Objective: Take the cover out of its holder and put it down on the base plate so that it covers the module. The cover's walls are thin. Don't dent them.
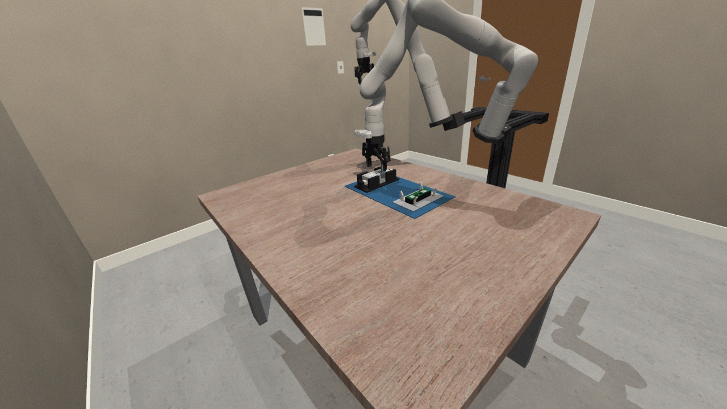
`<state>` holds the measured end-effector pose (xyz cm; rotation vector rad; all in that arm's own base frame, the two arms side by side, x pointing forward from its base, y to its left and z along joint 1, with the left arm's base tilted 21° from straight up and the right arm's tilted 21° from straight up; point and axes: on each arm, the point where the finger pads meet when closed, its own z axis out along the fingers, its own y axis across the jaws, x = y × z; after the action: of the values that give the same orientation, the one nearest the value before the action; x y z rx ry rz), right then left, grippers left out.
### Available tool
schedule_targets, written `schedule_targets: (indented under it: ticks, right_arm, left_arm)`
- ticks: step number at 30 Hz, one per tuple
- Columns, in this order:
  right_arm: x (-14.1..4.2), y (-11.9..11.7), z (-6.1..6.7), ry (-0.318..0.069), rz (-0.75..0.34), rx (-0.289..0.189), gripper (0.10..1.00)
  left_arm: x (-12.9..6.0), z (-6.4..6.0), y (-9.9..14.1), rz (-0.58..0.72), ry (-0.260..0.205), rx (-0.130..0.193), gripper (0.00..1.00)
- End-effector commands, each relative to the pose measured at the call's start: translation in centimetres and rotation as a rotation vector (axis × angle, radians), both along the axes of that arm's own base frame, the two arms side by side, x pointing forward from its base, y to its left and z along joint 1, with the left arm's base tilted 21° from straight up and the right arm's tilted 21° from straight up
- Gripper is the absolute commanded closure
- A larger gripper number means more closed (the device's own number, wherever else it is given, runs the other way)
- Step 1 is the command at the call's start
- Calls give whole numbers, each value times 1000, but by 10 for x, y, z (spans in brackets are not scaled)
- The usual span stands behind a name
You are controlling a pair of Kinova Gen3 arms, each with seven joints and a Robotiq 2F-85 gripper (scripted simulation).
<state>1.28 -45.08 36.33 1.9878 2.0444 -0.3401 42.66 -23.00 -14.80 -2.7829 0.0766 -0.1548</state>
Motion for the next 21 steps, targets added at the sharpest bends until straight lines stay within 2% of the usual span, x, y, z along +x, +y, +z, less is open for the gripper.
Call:
schedule_targets:
  ticks: [1, 7, 21]
  right_arm:
    - [0, 0, 1, -1, 0, -1, 100]
    - [0, 0, 1, -1, 0, -1, 100]
    - [0, 0, 1, -1, 0, -1, 100]
  left_arm:
    - [2, -14, 5, -1, -2, -2, 2]
    - [6, -47, 18, -1, -2, -1, 2]
    - [6, -48, 18, -1, -2, -1, 2]
